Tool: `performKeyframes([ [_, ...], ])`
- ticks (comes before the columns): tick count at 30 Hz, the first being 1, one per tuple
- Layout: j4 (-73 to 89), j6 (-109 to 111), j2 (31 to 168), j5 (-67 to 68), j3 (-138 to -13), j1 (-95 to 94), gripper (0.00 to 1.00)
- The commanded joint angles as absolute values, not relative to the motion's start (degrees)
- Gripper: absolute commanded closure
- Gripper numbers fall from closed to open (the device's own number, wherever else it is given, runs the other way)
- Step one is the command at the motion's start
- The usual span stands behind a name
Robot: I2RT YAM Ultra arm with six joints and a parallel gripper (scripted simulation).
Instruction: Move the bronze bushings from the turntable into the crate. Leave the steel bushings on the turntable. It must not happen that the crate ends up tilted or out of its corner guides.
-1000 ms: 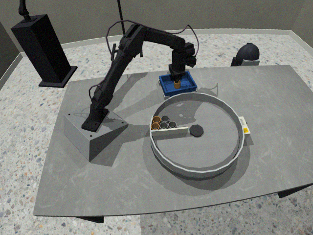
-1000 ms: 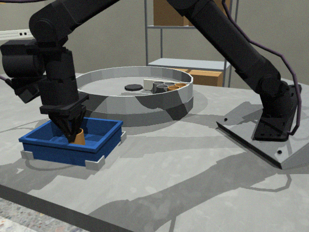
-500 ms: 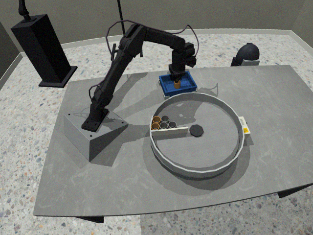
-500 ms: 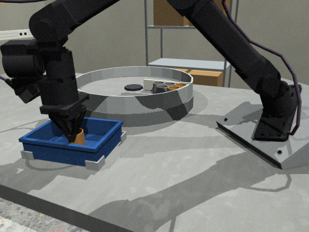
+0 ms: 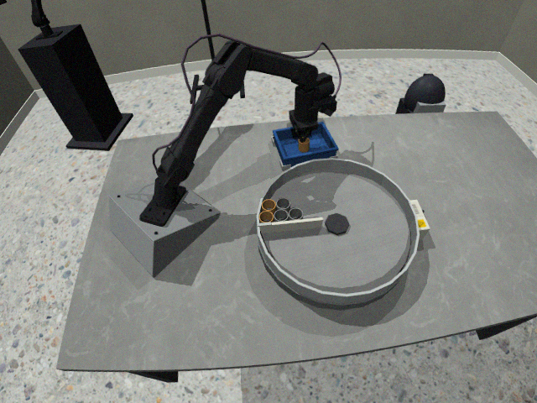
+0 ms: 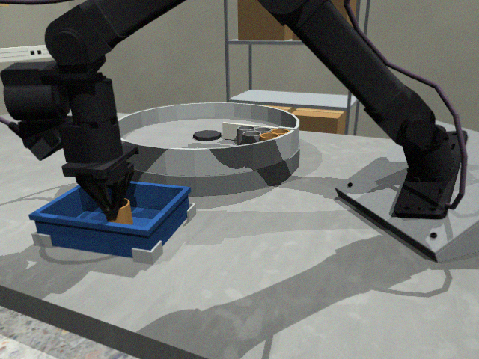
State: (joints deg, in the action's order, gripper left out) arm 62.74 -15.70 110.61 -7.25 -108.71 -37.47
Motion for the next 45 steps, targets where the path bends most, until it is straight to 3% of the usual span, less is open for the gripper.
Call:
performKeyframes([
  [1,63.0,-16.0,110.0,-6.6,-110.7,-37.4,1.0],
  [26,63.0,-16.0,110.0,-6.6,-110.7,-37.4,1.0],
  [27,63.0,-16.0,110.0,-6.6,-110.7,-37.4,0.84],
  [45,62.9,-15.9,110.0,-6.8,-110.7,-37.4,0.84],
])
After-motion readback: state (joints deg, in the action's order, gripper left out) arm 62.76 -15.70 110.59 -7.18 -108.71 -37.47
